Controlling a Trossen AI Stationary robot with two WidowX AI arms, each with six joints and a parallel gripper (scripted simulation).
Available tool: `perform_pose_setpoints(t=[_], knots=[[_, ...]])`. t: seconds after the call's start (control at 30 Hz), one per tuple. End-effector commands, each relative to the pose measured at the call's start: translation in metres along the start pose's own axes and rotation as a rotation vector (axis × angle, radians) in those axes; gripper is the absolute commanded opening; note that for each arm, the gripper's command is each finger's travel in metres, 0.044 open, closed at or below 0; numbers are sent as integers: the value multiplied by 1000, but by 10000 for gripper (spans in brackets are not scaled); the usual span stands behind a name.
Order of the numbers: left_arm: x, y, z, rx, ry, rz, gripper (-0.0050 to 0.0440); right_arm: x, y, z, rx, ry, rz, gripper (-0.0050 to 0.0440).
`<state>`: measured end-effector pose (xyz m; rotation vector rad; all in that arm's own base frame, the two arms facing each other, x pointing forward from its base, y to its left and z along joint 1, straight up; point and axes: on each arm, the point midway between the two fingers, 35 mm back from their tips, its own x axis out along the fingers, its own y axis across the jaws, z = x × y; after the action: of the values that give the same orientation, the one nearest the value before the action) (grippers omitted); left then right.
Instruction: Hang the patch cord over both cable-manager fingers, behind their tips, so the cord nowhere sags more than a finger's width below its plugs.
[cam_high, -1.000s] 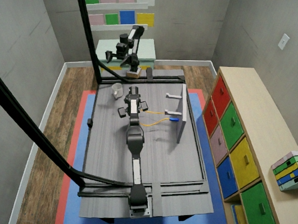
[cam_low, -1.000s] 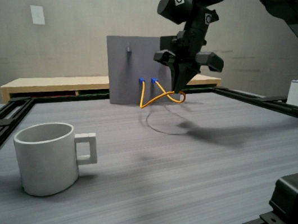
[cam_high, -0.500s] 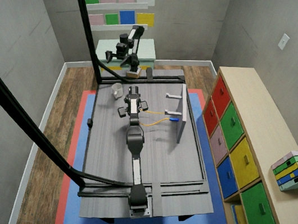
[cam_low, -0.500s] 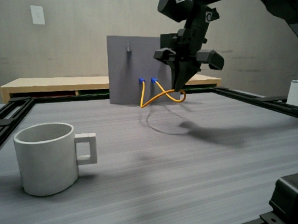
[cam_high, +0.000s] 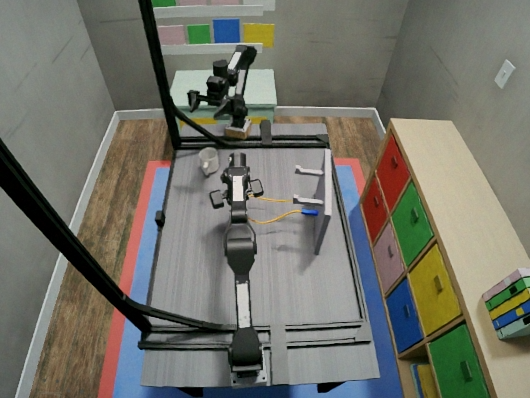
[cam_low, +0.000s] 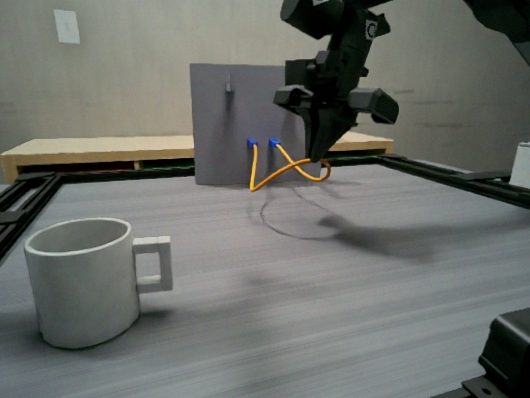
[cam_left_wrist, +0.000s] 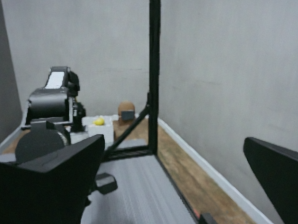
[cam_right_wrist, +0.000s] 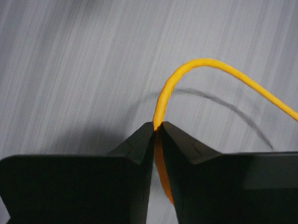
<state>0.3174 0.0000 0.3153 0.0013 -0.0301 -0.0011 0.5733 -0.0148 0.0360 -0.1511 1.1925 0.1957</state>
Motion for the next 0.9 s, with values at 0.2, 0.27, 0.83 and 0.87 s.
perform_pose_setpoints(t=[0.2, 0.27, 0.83, 0.87], knots=[[11, 6, -11, 5, 13, 38, 440, -31, -3, 18, -1, -68, -17, 20], [19, 10, -21, 10, 26, 64, 440, -30, -3, 18, -1, -67, -17, 20], [60, 50, -129, 58, 163, 316, 440, -30, -3, 18, -1, -67, -17, 20], [61, 55, -143, 66, 182, 345, 440, -30, -3, 18, -1, -67, -17, 20]])
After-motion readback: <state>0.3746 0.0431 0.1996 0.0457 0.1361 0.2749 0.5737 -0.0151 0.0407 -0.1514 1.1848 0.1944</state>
